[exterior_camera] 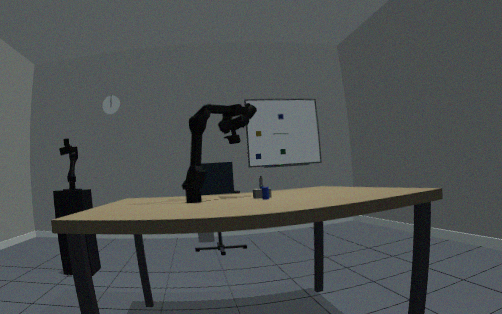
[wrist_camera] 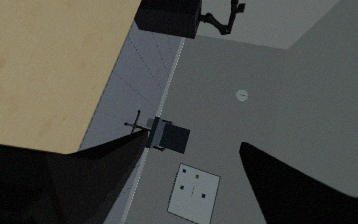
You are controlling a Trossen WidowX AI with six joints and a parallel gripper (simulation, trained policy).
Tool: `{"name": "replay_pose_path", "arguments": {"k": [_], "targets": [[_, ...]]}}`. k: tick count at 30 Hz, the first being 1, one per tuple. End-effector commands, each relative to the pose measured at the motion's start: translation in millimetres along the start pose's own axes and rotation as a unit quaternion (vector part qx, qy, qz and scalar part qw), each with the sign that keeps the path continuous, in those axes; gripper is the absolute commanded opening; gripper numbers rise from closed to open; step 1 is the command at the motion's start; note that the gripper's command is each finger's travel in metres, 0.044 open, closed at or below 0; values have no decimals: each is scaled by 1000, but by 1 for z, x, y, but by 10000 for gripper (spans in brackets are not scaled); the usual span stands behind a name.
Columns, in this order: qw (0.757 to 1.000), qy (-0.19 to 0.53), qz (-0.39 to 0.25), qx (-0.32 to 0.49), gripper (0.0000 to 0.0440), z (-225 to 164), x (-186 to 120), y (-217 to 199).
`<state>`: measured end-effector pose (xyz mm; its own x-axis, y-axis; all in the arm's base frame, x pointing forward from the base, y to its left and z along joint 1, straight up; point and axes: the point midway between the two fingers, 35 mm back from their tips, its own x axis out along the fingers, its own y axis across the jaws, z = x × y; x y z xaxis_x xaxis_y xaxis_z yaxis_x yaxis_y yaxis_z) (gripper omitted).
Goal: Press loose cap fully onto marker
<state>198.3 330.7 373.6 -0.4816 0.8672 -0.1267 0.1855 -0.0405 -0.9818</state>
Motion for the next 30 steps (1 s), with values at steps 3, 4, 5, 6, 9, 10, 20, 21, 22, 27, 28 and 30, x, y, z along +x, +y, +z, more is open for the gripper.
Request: {"name": "replay_pose_path", "arguments": {"k": [3, 4, 5, 6, 9, 10, 20, 21, 22, 27, 28, 30], "targets": [[1000, 11, 8, 8, 324, -1, -7, 3], [1000, 15, 11, 10, 299, -1, -9, 5], [1000, 19, 14, 12, 275, -2, -12, 6], [999, 23, 17, 14, 253, -2, -15, 7], [999, 35, 25, 19, 238, -3, -23, 11], [999, 39, 27, 20, 242, -3, -26, 12], [995, 79, 55, 29, 269, -4, -55, 20], [994, 83, 58, 29, 272, -4, -57, 21], [994, 87, 61, 30, 274, -4, -60, 22], [991, 107, 76, 33, 287, -4, -75, 26], [990, 110, 79, 34, 289, -4, -78, 27], [989, 118, 85, 35, 294, -3, -84, 29]]}}
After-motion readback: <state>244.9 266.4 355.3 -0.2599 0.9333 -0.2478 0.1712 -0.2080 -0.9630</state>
